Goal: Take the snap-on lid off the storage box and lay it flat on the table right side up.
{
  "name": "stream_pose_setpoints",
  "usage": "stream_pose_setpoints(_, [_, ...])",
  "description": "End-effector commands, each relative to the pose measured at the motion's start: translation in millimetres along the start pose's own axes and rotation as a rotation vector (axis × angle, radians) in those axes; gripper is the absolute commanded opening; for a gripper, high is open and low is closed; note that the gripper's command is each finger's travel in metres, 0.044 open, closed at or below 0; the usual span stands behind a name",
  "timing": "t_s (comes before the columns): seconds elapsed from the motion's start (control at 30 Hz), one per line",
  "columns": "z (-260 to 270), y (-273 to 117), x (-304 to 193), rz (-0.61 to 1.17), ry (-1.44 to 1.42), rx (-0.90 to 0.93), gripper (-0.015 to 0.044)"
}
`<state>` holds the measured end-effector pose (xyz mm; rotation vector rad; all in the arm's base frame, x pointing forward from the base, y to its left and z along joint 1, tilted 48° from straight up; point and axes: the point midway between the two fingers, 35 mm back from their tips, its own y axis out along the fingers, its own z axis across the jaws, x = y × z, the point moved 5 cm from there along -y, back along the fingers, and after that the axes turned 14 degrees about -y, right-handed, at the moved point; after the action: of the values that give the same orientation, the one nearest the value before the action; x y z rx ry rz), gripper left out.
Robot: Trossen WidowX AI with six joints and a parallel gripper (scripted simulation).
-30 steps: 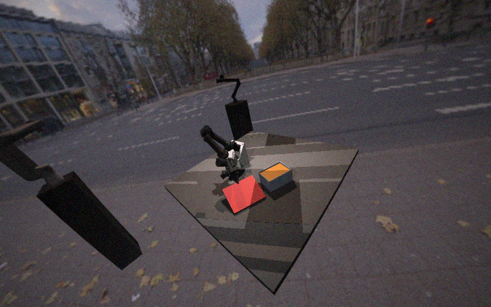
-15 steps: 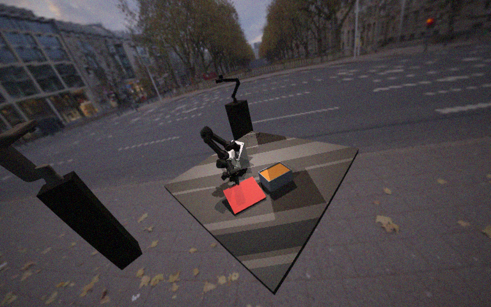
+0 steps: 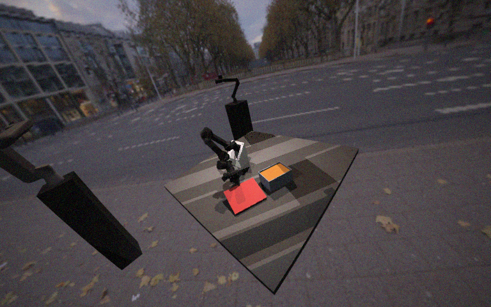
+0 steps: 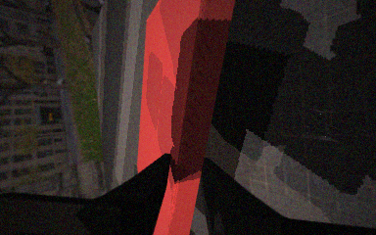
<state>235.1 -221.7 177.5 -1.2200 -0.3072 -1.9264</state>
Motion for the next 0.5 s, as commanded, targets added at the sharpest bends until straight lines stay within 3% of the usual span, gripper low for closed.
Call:
stream_pose_setpoints(0.0, [1.2,-0.3,1.5,0.003,-0.004,-0.011,0.0131])
stream_pose_setpoints(0.17, [1.2,-0.3,1.5,0.003,-0.004,-0.011,0.0263])
stream_pose_setpoints(0.23, [1.2,-0.3,1.5,0.003,-0.004,-0.011,0.0275])
stream_pose_setpoints(0.47, [-7.6,-10.3,-3.0,0.004,-0.004,-0.012,0.0440])
